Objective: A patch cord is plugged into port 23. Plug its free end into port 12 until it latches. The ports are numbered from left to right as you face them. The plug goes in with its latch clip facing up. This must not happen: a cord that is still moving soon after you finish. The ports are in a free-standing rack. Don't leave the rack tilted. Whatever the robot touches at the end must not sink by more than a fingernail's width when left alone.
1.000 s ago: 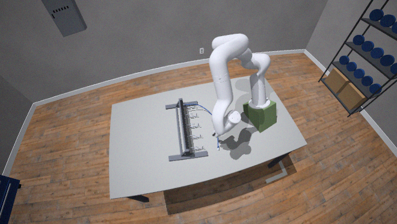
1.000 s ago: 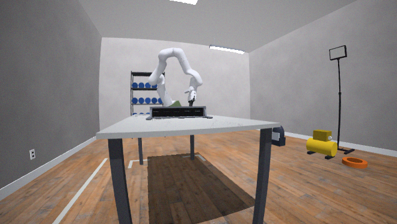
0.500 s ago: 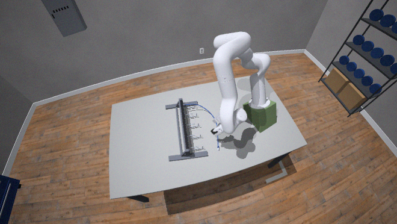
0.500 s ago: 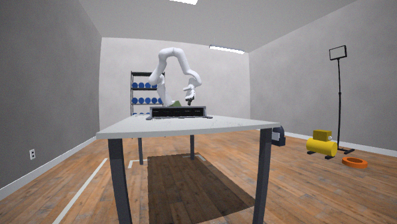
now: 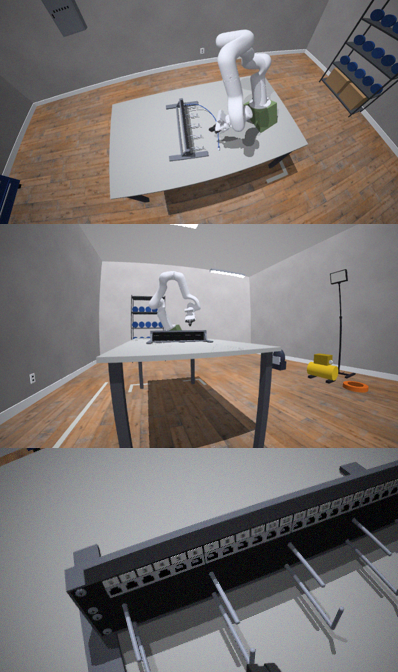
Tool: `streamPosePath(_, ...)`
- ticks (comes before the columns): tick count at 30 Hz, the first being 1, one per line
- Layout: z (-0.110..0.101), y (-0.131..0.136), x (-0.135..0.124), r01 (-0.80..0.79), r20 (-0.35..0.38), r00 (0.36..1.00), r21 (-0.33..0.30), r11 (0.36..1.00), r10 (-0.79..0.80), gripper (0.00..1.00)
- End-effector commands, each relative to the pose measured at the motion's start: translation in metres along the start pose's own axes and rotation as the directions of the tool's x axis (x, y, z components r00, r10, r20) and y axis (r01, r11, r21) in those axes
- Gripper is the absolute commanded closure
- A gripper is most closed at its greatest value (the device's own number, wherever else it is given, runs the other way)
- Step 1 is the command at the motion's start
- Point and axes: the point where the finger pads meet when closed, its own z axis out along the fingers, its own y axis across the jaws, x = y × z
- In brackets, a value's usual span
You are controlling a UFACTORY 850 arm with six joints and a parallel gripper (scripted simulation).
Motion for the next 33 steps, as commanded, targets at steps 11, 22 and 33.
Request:
streamPosePath(11, -0.027, -0.023, 0.027, 0.322, -0.226, 0.932, 0.149, 0.935, -0.285, 1.00)
streamPosePath(22, -0.021, -0.025, 0.029, 0.327, -0.229, 0.929, 0.150, 0.933, -0.289, 1.00)
streamPosePath(33, -0.001, -0.029, 0.033, 0.327, -0.229, 0.929, 0.150, 0.933, -0.289, 1.00)
